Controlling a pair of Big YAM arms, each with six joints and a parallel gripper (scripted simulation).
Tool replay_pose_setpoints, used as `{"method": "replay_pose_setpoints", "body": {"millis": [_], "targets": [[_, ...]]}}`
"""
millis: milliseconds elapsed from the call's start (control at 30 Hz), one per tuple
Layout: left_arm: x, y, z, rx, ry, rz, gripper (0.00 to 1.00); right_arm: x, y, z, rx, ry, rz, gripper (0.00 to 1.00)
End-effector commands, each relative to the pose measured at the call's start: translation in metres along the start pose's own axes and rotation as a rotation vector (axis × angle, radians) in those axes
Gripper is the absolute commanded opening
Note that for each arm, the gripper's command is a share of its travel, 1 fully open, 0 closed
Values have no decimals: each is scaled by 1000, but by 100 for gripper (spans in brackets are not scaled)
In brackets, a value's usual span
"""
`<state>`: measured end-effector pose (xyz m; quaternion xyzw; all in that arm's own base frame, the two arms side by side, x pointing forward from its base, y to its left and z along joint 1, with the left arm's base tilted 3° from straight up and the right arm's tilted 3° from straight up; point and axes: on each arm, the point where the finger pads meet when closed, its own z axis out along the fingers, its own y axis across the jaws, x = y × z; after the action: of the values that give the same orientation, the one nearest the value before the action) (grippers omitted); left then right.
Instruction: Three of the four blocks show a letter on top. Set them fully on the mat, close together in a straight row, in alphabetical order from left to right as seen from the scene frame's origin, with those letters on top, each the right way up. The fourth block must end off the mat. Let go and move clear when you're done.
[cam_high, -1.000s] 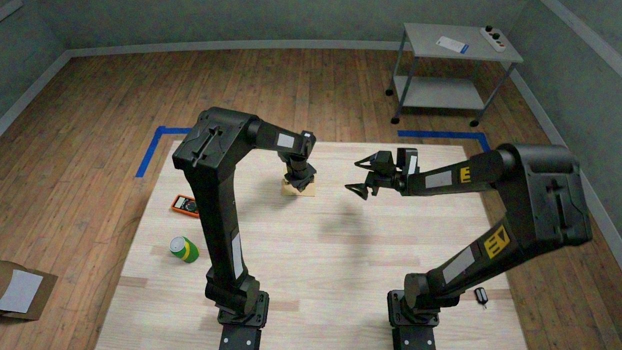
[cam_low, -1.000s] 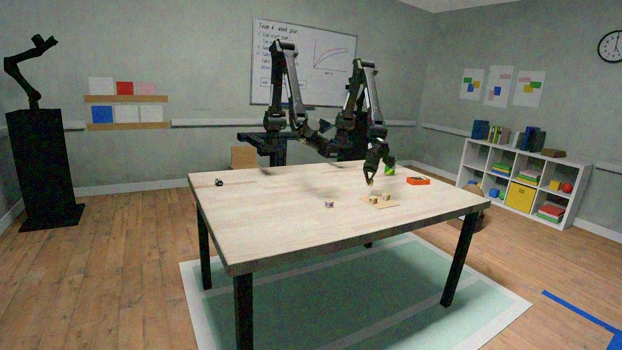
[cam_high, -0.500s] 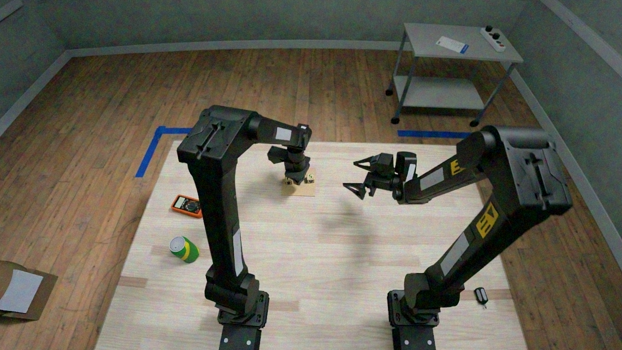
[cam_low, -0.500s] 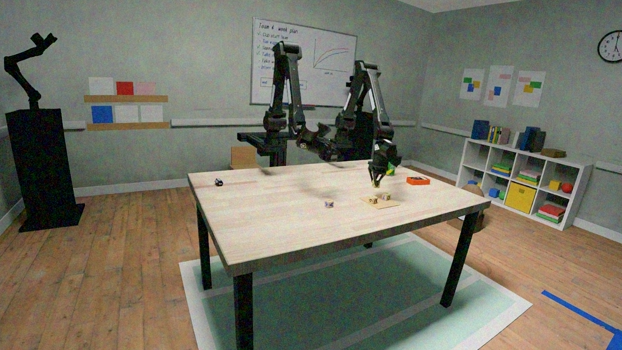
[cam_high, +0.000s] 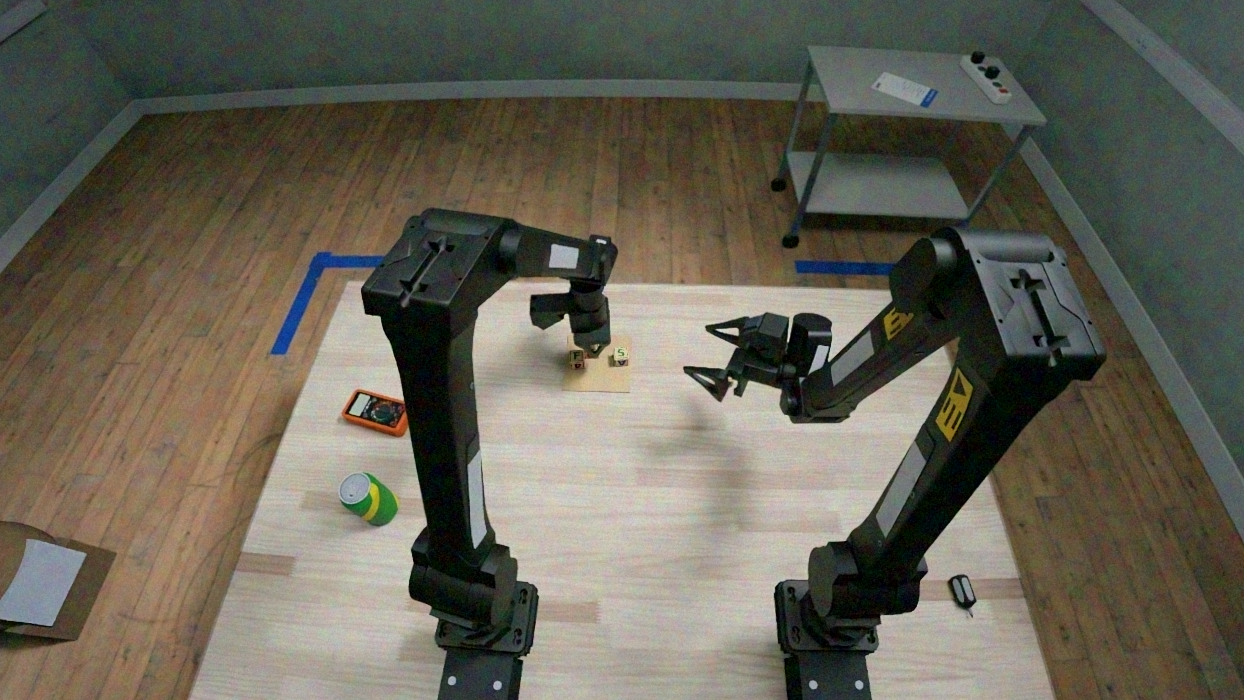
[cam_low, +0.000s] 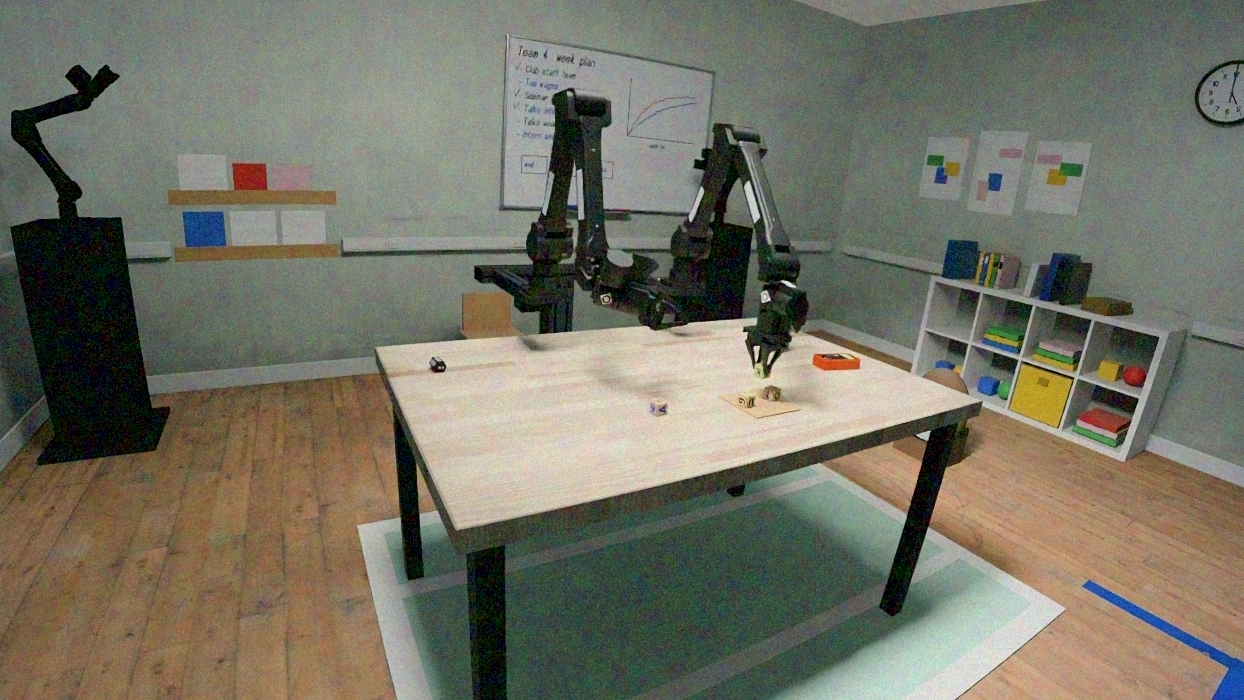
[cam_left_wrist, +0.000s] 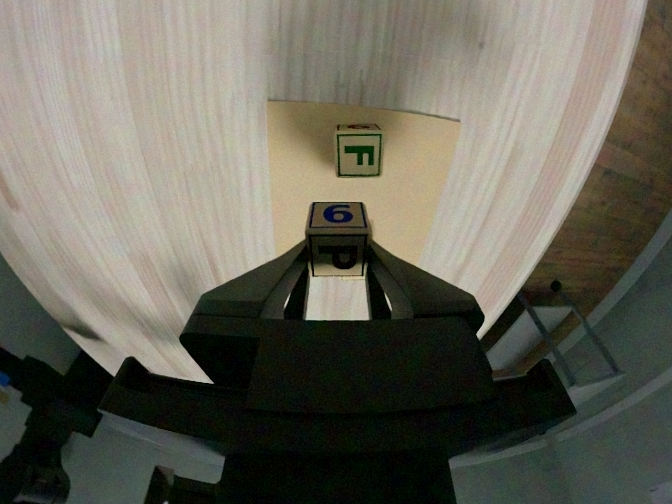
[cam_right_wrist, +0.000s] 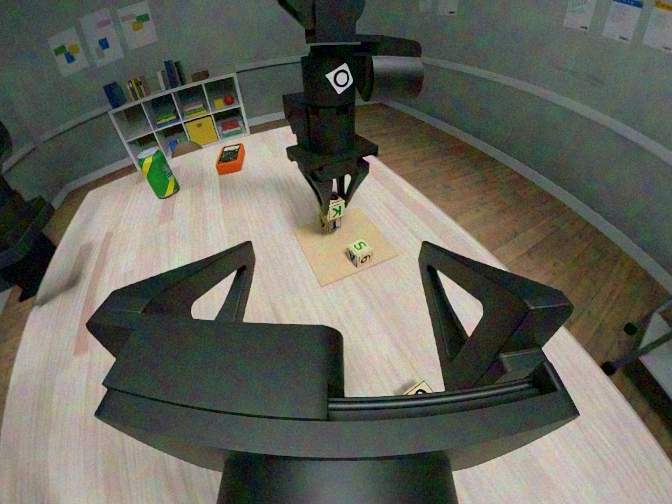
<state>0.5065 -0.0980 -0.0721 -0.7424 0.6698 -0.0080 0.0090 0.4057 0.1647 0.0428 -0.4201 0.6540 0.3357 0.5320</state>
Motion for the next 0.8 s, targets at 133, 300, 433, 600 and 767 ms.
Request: {"method": "replay_pose_setpoints", "body": {"millis": [133,300,433,600,767], "targets": [[6,-17,5,31,-1,-37,25,-13,-6,2,9,-35,-23,100],[15,-26,3,45,5,-40,25,-13,-6,2,9,-35,-23,100],[22,-33,1,42,4,-36,25,-13,-6,2,9,-35,-23,100],[23,-24,45,30,0,-36,25,-13,-6,2,9,-35,-28,100],[12,-14,65,16,-5,-37,25,-12,-6,2,8,-31,-26,100]]}}
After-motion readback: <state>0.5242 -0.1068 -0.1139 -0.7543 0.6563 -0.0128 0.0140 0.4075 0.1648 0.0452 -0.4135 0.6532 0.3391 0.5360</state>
